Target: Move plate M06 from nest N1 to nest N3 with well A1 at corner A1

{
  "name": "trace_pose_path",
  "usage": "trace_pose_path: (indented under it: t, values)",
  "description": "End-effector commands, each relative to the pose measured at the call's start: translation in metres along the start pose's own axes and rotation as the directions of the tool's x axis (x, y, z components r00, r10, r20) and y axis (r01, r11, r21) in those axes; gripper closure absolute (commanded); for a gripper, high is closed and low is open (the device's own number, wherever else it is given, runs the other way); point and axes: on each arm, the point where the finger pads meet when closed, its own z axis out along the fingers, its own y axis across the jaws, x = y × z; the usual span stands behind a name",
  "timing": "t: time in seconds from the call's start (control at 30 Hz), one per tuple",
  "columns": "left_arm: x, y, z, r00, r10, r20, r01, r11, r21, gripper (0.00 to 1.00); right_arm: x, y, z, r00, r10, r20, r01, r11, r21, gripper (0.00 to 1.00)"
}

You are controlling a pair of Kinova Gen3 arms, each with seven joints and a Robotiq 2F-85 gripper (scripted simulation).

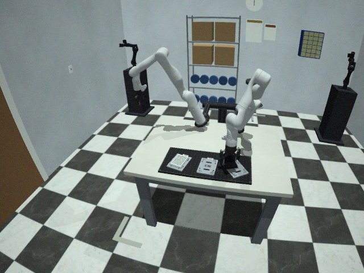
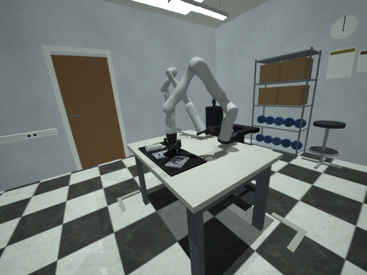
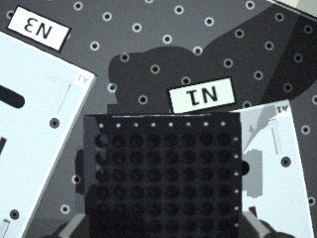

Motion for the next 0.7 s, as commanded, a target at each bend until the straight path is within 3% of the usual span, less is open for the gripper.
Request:
trace_pose_path:
  t: [0.0, 0.67]
  values:
    - [0.004, -0.014, 0.000, 0.998, 0.058, 0.003, -0.058, 0.998, -0.004, 0.903, 0.001, -0.003, -0.001, 1.000, 0.001, 0.001, -0.001, 1.000, 0.001, 0.002]
    - [0.024, -0.070, 0.000, 0.964, 0.265, 0.003, -0.265, 0.964, -0.004, 0.903, 0.001, -0.003, -0.001, 1.000, 0.001, 0.001, -0.001, 1.000, 0.001, 0.002]
